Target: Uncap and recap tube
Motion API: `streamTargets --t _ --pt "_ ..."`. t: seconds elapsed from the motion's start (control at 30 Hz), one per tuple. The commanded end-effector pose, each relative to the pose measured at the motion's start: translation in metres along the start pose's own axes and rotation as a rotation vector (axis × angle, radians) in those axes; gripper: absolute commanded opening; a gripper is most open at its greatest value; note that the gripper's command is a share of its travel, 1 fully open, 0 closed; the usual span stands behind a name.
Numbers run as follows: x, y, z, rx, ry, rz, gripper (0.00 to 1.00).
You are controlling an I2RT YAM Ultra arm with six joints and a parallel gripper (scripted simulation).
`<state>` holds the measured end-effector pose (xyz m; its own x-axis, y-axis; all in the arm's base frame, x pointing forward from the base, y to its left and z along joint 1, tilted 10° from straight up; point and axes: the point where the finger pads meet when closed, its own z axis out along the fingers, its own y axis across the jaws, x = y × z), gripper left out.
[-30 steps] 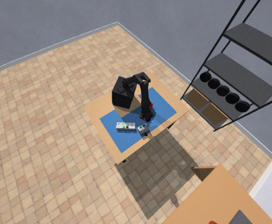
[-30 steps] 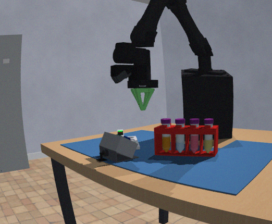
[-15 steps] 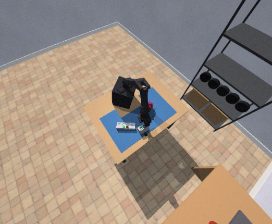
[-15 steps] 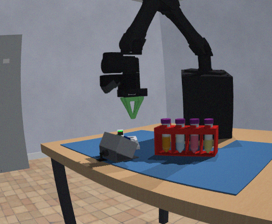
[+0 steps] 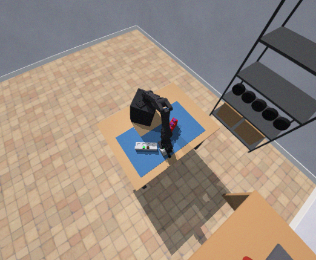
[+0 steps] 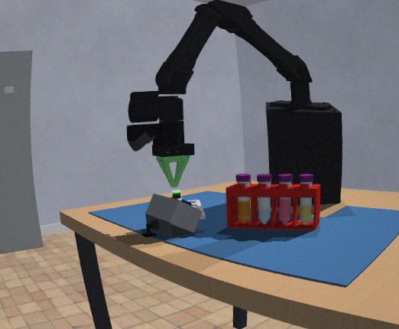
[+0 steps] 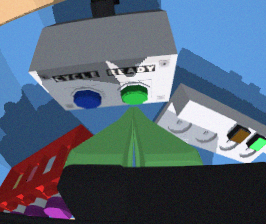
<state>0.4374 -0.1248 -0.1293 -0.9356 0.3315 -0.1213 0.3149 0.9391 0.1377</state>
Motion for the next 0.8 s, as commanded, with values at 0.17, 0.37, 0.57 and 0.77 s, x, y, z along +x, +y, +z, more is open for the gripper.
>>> streamTargets --t 0.17,0.37,0.57,0.77 --pt "-0.002 0.0 -0.005 -0.001 -0.005 -0.004 0.0" --pt "-0.001 0.0 0.001 -0.001 -0.005 -0.004 0.0" --pt "-0.001 0.0 0.013 -0.001 -0.005 -0.004 0.0" --pt "-0.001 0.0 0.013 -0.001 -0.005 -0.004 0.0"
